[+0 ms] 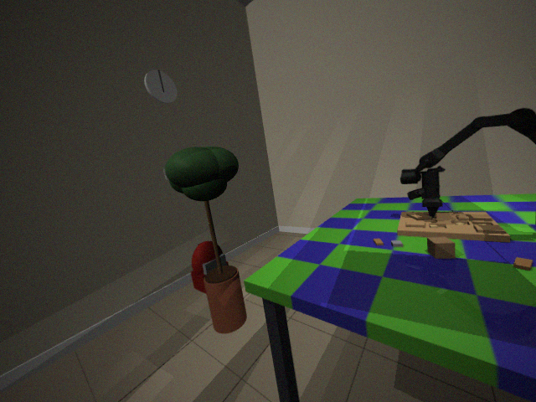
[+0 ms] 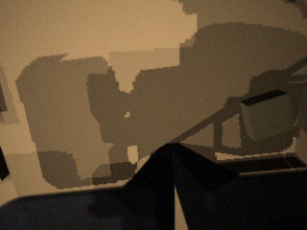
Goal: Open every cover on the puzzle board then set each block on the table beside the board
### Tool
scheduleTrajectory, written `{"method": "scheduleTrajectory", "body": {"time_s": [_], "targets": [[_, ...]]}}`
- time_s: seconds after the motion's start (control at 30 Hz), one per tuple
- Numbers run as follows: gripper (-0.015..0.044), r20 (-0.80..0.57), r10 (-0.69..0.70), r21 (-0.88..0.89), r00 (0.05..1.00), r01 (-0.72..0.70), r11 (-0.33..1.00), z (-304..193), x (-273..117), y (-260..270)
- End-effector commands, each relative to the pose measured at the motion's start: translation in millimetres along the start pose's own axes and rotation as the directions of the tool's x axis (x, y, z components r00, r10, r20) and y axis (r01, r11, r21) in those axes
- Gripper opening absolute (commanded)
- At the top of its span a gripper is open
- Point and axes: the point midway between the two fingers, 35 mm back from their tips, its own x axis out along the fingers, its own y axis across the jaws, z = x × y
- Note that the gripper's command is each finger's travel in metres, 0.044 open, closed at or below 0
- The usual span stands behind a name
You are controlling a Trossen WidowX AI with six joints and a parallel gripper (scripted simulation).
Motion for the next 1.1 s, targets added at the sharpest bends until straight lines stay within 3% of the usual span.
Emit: {"method": "scheduleTrajectory", "body": {"time_s": [0.0, 1.07], "targets": [[0.0, 0.009, 0.003, 0.0, 1.0, -0.003, 1.0, 6, -2, 4], [0.0, 0.012, 0.005, 0.0, 1.0, -0.005, 1.0, 33, -3, 26]]}}
